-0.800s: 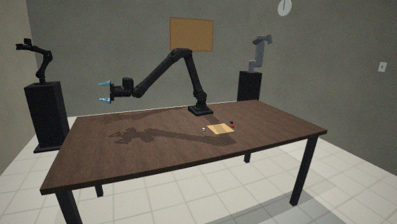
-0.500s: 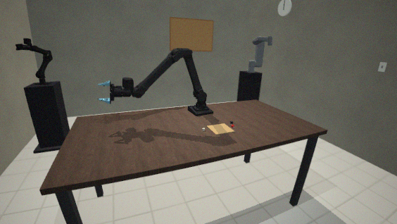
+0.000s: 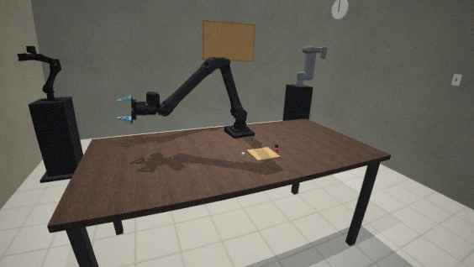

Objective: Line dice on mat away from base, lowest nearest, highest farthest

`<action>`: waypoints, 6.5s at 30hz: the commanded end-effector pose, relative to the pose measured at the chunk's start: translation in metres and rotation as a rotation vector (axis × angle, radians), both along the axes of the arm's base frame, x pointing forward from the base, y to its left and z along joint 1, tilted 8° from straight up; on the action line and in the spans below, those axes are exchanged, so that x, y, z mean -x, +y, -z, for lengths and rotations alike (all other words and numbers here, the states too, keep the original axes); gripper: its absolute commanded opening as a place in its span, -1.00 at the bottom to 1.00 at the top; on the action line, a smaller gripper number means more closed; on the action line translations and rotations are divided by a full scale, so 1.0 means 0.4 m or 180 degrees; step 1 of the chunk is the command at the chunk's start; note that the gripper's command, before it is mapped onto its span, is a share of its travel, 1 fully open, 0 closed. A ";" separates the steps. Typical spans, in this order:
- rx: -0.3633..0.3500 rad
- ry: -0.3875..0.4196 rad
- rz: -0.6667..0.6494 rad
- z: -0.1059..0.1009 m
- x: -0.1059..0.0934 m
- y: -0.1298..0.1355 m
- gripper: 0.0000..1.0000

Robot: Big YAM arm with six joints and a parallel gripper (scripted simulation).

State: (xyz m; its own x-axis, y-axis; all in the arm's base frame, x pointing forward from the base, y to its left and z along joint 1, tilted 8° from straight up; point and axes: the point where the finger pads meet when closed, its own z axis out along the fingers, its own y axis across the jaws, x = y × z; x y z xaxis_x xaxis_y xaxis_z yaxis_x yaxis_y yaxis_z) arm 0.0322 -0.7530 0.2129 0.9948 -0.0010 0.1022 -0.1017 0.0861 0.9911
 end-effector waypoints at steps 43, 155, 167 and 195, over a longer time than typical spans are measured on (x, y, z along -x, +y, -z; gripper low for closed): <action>-0.0738 0.3748 -0.3760 0.047 -1.197 1.189 1.00; 0.1968 0.7607 -0.6892 0.283 -0.668 2.177 -0.40; 0.1930 0.7633 -0.6899 0.311 -0.663 2.170 -0.40; 0.1900 0.7629 -0.6896 0.405 -0.677 2.167 -0.40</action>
